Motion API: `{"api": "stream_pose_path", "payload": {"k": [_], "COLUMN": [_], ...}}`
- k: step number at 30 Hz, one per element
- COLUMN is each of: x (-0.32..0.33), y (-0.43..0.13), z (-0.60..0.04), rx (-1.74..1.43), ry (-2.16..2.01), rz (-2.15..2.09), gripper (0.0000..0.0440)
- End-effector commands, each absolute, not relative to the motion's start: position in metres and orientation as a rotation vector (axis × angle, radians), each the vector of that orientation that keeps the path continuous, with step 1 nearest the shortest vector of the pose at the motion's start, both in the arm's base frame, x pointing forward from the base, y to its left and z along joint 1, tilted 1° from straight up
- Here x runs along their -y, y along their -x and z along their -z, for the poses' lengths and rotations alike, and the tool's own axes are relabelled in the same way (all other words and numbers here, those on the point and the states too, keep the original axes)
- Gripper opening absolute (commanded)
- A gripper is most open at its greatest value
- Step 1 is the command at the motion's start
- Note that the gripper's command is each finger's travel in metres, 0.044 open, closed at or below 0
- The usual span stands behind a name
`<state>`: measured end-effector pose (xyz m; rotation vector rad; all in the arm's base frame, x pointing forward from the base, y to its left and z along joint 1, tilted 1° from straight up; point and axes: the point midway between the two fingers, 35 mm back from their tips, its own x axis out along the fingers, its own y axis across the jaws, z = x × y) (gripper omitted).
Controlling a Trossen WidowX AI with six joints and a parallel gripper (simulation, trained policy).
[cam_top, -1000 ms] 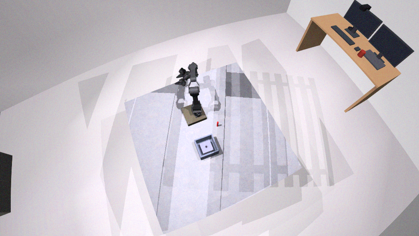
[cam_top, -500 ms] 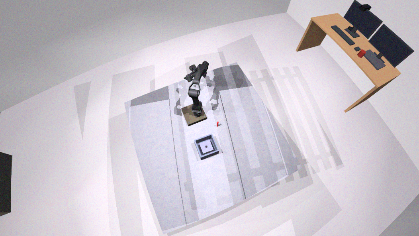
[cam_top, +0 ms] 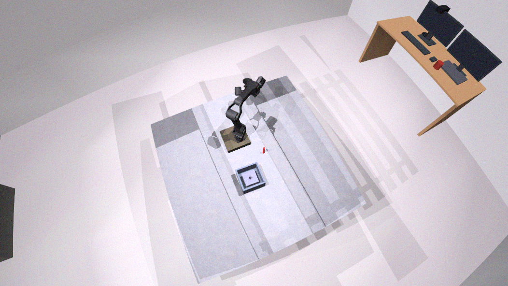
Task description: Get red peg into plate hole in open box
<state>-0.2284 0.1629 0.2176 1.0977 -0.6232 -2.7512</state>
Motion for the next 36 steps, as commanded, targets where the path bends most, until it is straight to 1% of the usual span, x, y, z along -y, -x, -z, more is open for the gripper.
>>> {"api": "stream_pose_path", "payload": {"k": [1,19,36], "x": [-0.177,-0.241,-0.263], "y": [0.218,0.130,0.036], "z": [-0.219,-0.225,-0.225], "rx": [0.707,1.409,2.314], "ry": [-1.128,-1.217,-1.096], "rz": [2.816,3.144,3.216], "gripper": [0.0440,0.0440,0.0440]}}
